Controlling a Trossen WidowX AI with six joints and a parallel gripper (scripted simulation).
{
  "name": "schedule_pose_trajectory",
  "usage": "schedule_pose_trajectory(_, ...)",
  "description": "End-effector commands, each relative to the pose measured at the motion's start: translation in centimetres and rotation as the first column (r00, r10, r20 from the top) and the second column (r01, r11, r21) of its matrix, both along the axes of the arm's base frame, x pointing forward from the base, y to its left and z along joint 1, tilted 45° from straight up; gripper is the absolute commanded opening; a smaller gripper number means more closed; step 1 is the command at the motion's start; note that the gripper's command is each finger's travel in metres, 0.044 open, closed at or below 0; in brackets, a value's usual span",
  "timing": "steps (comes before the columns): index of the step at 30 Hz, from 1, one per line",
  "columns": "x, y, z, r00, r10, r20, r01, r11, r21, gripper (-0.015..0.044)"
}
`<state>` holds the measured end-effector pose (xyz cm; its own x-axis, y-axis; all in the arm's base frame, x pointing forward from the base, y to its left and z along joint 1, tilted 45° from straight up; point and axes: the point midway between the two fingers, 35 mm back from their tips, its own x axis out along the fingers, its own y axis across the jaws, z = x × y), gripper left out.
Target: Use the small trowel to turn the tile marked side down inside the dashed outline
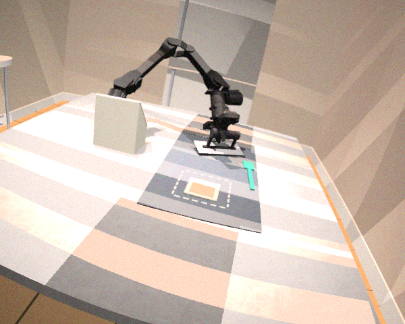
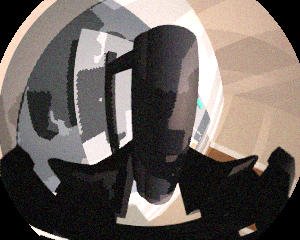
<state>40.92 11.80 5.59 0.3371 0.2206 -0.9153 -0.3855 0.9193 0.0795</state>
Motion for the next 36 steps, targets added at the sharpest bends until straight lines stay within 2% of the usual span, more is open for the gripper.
schedule_pose_trajectory(1,-0.3,0.5,1.4,0.996,-0.077,-0.041,0.075,0.997,-0.033,0.0000)
schedule_pose_trajectory(17,-4.7,3.1,6.3,0.929,-0.330,-0.168,0.285,0.927,-0.245,0.0000)
schedule_pose_trajectory(36,-4.6,4.2,5.3,0.928,-0.332,-0.169,0.287,0.926,-0.246,0.0000)
